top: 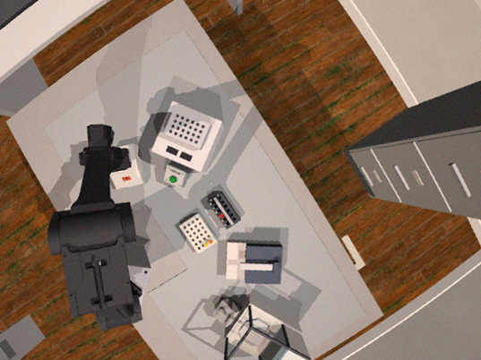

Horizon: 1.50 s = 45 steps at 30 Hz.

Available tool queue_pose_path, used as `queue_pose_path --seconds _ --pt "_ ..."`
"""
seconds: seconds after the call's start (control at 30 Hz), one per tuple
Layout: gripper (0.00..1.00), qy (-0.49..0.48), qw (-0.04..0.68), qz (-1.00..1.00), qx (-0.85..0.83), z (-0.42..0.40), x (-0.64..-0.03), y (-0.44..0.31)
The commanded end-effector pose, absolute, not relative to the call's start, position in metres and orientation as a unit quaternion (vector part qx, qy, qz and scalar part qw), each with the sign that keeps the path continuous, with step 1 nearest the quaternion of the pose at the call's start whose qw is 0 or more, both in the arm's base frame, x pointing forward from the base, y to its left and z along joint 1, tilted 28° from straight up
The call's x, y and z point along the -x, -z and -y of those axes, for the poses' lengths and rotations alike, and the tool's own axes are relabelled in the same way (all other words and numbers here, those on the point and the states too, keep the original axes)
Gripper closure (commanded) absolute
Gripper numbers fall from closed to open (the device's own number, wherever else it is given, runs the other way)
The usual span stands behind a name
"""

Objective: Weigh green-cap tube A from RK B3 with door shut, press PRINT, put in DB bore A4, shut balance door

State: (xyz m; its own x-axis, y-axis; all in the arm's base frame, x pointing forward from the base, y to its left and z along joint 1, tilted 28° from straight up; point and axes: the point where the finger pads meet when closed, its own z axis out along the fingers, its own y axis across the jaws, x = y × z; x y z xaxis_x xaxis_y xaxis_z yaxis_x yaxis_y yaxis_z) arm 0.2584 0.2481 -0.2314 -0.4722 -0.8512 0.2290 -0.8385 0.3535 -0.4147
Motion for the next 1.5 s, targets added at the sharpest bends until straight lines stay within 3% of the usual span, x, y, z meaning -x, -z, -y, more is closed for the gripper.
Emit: queue_pose_path --seconds 0.0,1.47 --pt "0.91 0.242 0.02 -0.824 0.512 -0.255 -0.2625 0.231" --pt "0.91 0.242 0.02 -0.824 0.512 -0.2557 -0.2619 0.2314"
